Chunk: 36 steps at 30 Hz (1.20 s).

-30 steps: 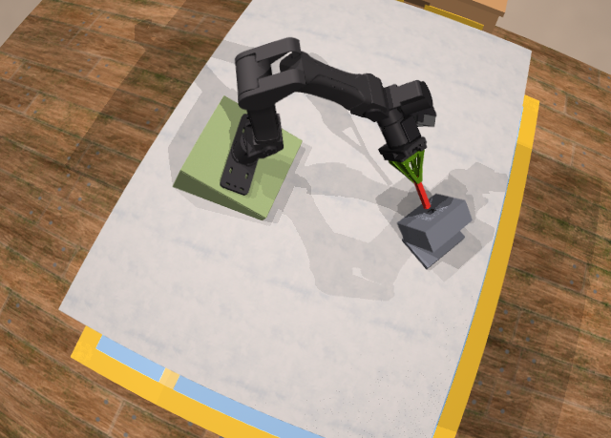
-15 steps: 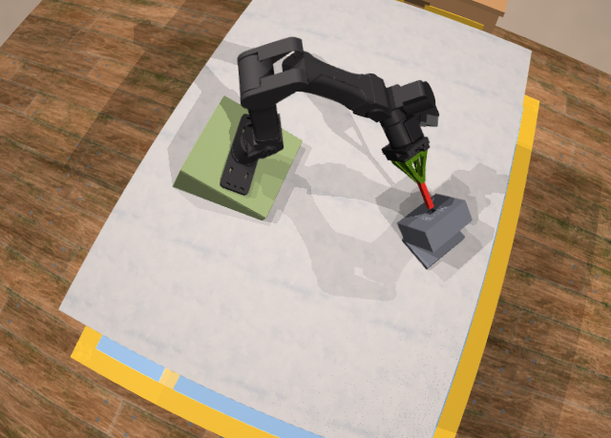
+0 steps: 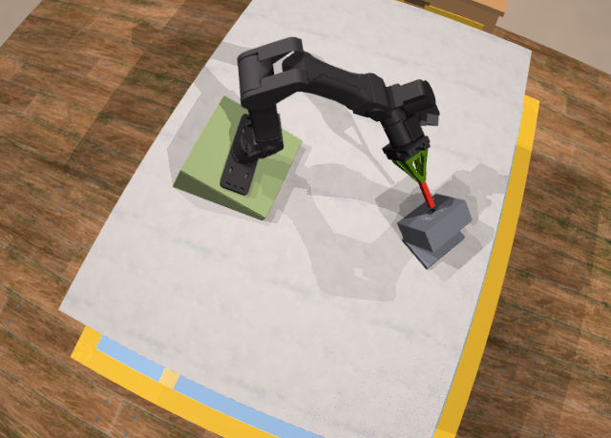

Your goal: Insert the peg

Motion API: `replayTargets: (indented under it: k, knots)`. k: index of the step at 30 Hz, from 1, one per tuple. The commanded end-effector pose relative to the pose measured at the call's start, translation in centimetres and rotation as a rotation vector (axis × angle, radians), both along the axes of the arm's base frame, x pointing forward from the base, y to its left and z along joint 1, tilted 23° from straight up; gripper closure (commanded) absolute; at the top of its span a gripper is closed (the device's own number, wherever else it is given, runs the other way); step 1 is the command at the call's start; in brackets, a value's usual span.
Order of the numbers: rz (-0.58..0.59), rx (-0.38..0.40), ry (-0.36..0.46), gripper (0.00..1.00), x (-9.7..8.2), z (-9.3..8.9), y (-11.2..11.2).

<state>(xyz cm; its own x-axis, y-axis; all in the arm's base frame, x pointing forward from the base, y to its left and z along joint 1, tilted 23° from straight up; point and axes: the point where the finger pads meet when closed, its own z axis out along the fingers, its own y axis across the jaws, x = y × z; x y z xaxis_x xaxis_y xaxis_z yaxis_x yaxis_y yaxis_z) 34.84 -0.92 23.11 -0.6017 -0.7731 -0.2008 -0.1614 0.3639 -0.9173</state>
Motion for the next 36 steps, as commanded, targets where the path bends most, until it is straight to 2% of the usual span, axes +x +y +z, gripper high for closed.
replayTargets:
  k: [1, 16, 17, 18, 36]
  knots:
    - [-0.004, 0.009, -0.019, 1.00, -0.6, 0.2, 0.1]
    - [-0.004, 0.008, -0.019, 1.00, 0.2, -0.3, -0.5]
    - [-0.006, 0.015, -0.036, 1.00, 0.3, 0.8, -0.3]
    - [-0.006, 0.014, -0.034, 1.00, 0.3, 0.8, -0.2]
    - [-0.004, 0.009, -0.018, 1.00, -1.9, 0.1, 0.5]
